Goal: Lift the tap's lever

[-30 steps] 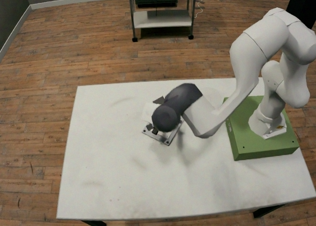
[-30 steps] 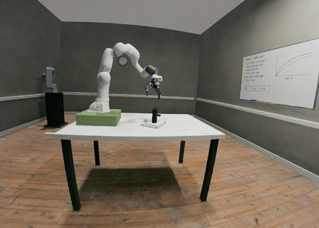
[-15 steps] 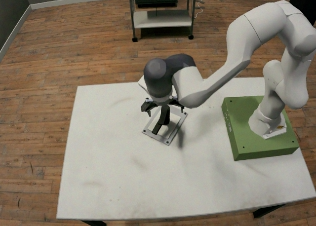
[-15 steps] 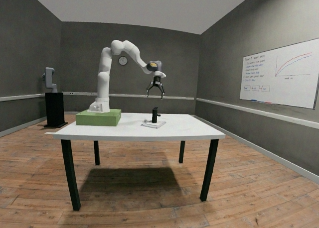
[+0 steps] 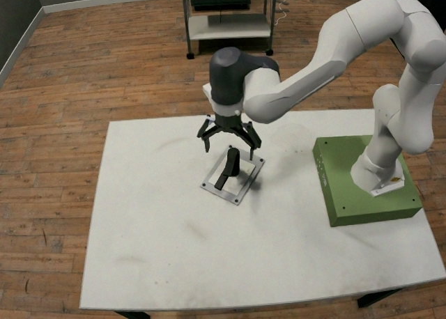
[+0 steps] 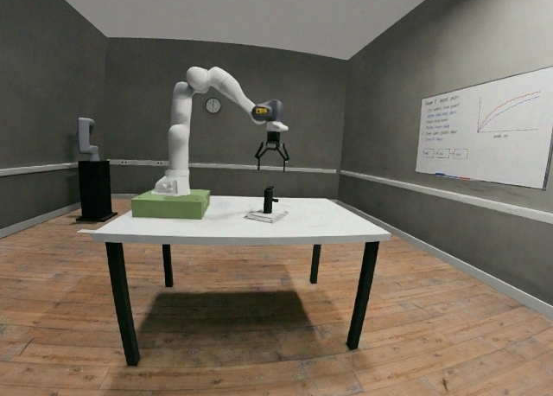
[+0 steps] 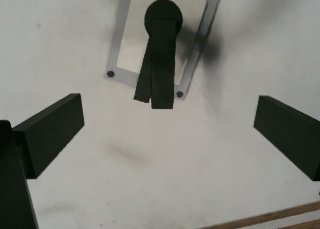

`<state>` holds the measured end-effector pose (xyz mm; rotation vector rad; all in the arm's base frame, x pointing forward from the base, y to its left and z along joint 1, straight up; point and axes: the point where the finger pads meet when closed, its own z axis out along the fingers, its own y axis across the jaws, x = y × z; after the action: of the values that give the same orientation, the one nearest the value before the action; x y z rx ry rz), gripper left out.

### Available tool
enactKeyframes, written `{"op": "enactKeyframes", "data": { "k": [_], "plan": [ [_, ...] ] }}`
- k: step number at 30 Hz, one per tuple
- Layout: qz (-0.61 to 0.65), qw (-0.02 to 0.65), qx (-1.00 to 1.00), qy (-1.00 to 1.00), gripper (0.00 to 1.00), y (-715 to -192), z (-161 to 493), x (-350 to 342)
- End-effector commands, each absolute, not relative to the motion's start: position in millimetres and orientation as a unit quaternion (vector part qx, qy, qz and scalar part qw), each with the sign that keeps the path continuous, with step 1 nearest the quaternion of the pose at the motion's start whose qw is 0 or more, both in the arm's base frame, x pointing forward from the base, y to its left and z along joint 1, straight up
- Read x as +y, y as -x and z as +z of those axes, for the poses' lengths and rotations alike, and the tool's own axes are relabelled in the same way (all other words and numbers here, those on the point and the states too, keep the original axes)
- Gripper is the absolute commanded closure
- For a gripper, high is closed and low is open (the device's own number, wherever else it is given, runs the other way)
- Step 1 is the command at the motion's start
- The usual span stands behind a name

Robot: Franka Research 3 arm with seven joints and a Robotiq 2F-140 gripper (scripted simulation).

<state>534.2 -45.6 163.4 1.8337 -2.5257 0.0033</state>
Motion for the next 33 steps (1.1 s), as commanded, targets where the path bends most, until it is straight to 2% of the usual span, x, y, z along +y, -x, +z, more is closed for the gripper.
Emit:
{"op": "enactKeyframes", "data": {
  "k": [1, 3, 4, 33],
  "plan": [
    [0.002, -0.002, -0.810, -0.586, 0.00, -539.7, 163.8, -40.5],
    [0.002, -0.002, -0.810, -0.586, 0.00, -539.7, 163.8, -40.5],
    [0.002, -0.002, -0.810, -0.586, 0.90, -539.7, 163.8, -40.5],
    [0.002, -0.002, -0.810, -0.586, 0.90, -539.7, 163.8, -40.5]
  ]
}}
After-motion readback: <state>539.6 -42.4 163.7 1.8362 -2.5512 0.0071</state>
